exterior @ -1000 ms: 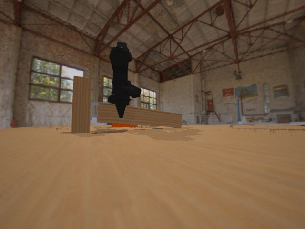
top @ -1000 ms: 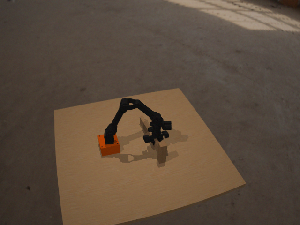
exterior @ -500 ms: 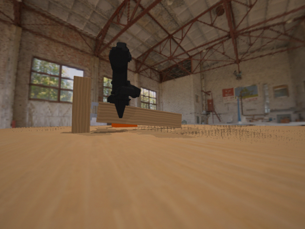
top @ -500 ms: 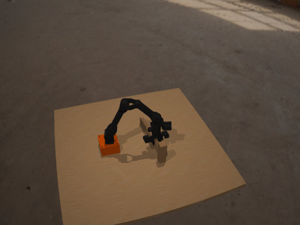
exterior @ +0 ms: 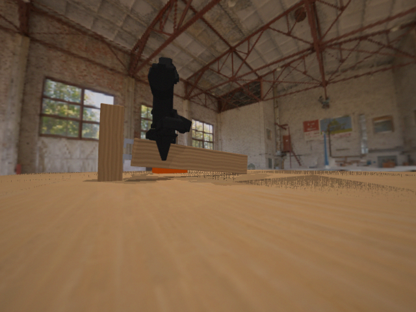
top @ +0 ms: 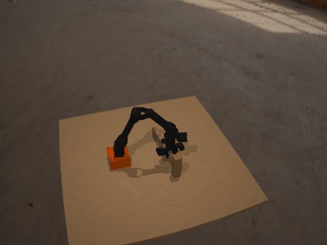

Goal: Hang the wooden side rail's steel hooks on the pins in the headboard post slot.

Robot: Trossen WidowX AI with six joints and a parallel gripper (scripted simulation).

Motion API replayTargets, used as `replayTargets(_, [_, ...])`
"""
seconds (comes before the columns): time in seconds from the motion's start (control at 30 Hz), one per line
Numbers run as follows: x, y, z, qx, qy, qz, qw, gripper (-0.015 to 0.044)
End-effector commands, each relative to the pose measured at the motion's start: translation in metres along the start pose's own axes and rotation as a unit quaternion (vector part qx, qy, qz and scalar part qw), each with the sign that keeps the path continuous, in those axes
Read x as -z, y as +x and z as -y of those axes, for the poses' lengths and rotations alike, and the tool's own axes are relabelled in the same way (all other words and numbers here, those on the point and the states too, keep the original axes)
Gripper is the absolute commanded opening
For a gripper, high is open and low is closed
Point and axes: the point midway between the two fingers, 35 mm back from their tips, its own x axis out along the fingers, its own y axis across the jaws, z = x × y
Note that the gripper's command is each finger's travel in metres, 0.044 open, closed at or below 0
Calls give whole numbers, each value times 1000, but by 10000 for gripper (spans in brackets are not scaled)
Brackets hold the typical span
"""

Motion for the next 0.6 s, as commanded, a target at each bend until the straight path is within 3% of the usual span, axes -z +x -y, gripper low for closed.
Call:
replayTargets(0.0, [2, -3, 3, 6, -1, -1, 1000, 0])
replayTargets(0.57, [4, -1, 2, 6, -1, -1, 1000, 0])
